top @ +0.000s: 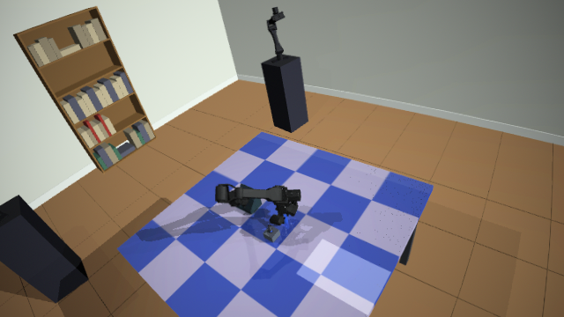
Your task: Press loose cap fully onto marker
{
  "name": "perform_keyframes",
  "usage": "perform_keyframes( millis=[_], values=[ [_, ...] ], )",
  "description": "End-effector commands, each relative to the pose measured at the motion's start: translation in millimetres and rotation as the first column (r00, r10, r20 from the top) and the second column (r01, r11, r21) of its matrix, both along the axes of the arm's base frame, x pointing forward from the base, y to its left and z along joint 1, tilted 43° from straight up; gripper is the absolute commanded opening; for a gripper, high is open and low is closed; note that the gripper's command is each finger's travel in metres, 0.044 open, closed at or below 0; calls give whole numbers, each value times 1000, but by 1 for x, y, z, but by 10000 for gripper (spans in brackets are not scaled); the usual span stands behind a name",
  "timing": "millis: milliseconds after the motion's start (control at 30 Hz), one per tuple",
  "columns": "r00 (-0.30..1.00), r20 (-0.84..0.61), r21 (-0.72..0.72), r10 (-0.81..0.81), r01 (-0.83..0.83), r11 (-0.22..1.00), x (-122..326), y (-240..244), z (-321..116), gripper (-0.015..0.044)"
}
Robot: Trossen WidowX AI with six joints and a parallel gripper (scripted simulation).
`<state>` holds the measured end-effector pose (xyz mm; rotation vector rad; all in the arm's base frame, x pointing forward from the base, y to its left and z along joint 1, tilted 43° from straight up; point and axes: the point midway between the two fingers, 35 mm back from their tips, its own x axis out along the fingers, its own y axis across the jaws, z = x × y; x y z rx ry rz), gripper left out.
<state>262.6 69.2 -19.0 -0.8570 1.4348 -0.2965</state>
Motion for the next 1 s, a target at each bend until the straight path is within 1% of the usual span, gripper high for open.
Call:
perform_keyframes(
  millis=[0,100,400,500,967],
  values=[
    [1000,-2,-6,3,-3,1000,0,-3,-2,215],
    [1000,-2,-6,3,-3,1000,0,-3,-2,137],
    [1000,-2,-6,3,-3,1000,0,-3,-2,77],
    [1000,7,10,-6,6,1000,-1,0,-1,0],
    [1000,1,4,-1,1,1000,-6,25,26,0]
  ],
)
